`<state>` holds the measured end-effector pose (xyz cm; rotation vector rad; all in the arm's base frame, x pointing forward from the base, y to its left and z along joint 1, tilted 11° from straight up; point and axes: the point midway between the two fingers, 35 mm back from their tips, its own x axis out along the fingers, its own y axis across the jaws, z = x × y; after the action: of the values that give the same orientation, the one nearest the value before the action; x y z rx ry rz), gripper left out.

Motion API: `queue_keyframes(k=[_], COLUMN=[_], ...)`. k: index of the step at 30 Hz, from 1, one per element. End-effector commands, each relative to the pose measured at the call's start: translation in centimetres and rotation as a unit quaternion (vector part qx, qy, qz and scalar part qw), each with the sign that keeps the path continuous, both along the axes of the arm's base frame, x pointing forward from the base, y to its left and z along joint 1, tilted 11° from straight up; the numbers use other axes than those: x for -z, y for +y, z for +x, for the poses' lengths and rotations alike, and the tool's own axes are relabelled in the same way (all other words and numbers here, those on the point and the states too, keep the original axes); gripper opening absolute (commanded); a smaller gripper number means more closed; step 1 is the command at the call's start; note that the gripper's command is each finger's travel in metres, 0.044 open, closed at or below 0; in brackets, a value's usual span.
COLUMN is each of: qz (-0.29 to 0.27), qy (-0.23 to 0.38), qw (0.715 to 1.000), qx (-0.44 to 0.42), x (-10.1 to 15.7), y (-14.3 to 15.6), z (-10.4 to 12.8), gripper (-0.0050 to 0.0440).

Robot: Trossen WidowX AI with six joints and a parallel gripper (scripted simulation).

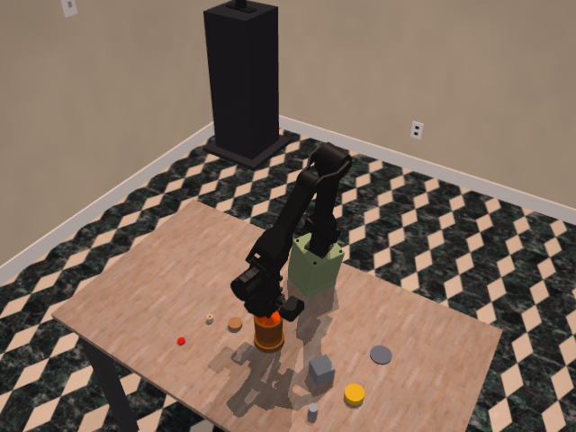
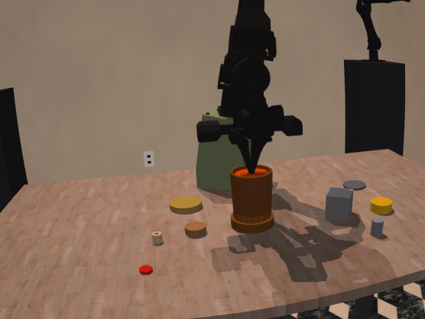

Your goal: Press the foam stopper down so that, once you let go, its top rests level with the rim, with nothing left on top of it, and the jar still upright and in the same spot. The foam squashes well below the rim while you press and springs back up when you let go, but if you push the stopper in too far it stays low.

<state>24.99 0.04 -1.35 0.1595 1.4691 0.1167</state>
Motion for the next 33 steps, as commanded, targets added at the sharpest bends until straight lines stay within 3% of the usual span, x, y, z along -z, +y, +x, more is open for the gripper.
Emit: queue_keyframes(k=[1, 33], qz=[0.000, 0.000], qy=[0.002, 0.002], qw=[1.000, 1.000], qx=[0.000, 0.000], x=[0.15, 0.51], y=[0.10, 0.20], z=[-0.26, -0.41], gripper=[0.0000, 0.0000])
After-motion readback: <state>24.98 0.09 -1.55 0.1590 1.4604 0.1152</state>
